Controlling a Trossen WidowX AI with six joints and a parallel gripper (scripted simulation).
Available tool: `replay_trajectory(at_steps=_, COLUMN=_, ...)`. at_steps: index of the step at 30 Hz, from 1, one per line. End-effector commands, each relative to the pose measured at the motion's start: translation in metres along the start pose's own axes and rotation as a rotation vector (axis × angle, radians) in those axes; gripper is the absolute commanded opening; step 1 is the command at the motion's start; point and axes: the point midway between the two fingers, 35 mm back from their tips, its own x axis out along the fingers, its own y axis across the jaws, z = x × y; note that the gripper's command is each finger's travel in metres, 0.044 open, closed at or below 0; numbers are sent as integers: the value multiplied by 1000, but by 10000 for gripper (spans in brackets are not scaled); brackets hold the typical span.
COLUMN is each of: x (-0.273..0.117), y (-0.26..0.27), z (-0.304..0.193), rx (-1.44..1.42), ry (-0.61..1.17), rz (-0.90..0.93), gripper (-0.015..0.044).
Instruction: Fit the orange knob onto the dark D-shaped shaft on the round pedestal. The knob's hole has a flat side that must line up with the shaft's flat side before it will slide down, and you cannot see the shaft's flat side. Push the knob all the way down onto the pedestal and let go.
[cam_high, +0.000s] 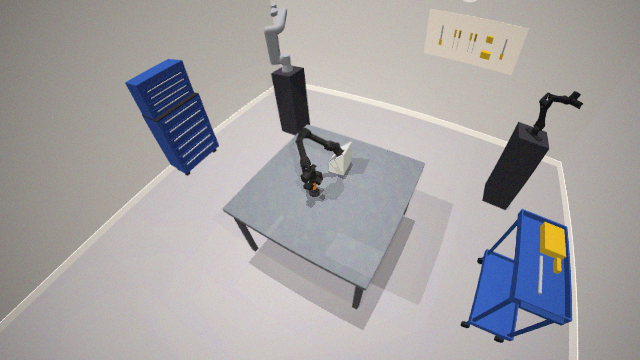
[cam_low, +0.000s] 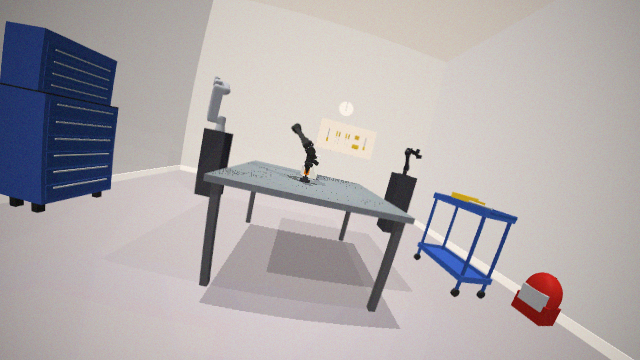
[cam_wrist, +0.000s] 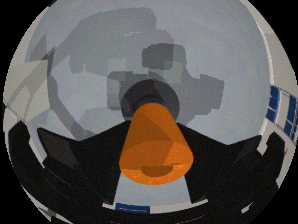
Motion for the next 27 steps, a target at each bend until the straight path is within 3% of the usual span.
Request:
replay_trajectory(at_steps=1, x=0, y=0, z=1, rx=-4, ry=-1, rz=0, gripper=0)
replay_trajectory(at_steps=14, x=-3, y=0, z=0, rx=-206, ry=-1, rz=0, gripper=0)
replay_trajectory(at_steps=27, x=-1, y=0, z=0, rx=-214, ry=-1, rz=0, gripper=0)
